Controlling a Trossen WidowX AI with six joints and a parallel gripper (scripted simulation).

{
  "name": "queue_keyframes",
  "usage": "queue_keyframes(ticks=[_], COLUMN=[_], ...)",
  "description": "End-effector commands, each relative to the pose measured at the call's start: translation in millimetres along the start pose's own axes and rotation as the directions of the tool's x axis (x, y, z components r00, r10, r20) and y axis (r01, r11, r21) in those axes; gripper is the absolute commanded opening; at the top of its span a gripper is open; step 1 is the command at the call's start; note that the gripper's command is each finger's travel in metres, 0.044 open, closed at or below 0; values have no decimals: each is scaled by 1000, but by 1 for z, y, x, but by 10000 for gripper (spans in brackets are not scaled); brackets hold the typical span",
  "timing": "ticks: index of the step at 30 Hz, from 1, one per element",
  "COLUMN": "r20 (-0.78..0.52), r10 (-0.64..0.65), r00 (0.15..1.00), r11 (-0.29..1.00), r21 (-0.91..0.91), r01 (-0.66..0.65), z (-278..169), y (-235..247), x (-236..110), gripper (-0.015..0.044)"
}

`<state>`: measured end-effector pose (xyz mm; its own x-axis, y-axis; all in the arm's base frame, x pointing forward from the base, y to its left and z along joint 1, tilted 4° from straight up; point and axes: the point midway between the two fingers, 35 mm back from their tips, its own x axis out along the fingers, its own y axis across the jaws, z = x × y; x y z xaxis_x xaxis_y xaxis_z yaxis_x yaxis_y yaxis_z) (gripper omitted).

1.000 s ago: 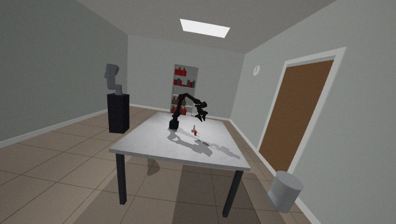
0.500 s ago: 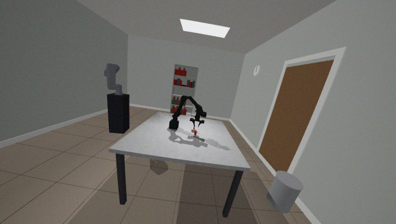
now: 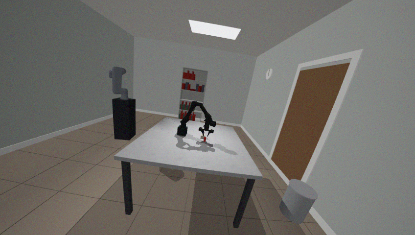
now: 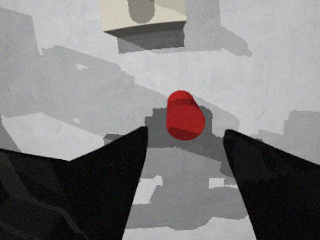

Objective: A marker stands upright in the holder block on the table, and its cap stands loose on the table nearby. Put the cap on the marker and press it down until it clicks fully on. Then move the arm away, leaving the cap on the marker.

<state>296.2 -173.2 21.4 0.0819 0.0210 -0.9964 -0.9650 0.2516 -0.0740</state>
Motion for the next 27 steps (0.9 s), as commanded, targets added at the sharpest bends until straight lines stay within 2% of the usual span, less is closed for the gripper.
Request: queue_keyframes(ticks=[1, 27], r20=[2, 3], r10=[0, 0], r00=[1000, 1000], r11=[1000, 1000], r21=[0, 0], r01=[0, 0], z=[0, 1], y=[0, -1], x=[6, 48], gripper=[249, 249])
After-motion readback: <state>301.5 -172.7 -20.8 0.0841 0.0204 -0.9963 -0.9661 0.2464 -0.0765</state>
